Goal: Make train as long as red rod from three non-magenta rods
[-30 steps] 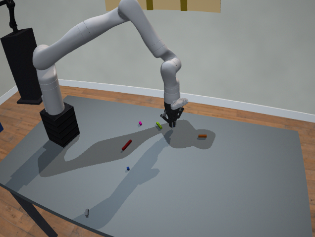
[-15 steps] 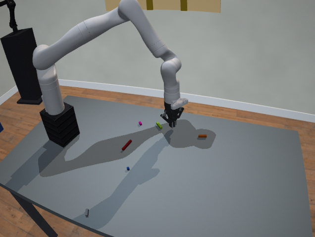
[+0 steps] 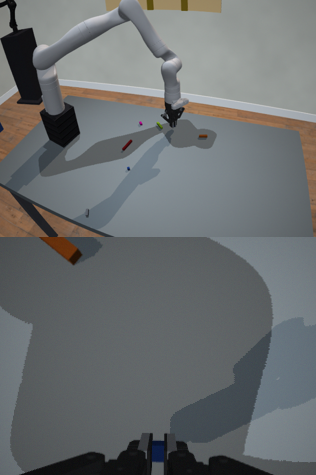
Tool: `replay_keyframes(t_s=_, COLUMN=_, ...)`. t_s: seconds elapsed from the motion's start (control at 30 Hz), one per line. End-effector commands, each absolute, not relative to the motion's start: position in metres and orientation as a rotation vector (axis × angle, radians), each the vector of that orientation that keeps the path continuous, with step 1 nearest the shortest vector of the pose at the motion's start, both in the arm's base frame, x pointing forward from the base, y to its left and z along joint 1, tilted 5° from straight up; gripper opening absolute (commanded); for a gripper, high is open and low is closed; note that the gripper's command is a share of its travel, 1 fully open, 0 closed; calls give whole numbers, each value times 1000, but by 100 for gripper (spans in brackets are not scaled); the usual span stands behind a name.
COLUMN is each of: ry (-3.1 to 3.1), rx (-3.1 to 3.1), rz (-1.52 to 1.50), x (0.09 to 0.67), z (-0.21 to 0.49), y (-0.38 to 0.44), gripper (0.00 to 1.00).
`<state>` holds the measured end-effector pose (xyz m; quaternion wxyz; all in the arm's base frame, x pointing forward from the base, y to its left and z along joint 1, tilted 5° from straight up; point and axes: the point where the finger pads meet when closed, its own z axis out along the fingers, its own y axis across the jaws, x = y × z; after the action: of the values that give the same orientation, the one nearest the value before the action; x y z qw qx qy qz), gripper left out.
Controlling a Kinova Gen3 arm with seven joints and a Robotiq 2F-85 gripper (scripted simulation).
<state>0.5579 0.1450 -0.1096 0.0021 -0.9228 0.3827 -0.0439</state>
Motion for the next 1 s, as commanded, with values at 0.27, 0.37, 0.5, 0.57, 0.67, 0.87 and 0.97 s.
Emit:
replay_keyframes(t_s=0.27, ry=1200, rx=-2894, rz=-140, x=559, z=-110, y=145, gripper=5)
replay_keyframes(t_s=0.37, ry=1200, rx=-2894, rz=-140, x=559, z=-112, y=145, gripper=5)
replay_keyframes(t_s=0.5, ry=1200, rx=-2894, rz=-140, x=559, z=-115, y=145, gripper=5)
replay_keyframes(t_s=0.57, ry=1200, rx=-2894, rz=-140, x=559, z=-117, y=145, gripper=5)
replay_keyframes(t_s=0.67, ry=1200, rx=-2894, rz=-140, x=560, z=-119, y=145, gripper=5)
replay_keyframes(t_s=0.87, ry=1200, rx=-2894, rz=-140, x=560, z=-120, y=145, gripper=5)
replay_keyframes(t_s=0.97, ry=1200, rx=-2894, rz=-140, x=560, z=-120, y=145, gripper=5)
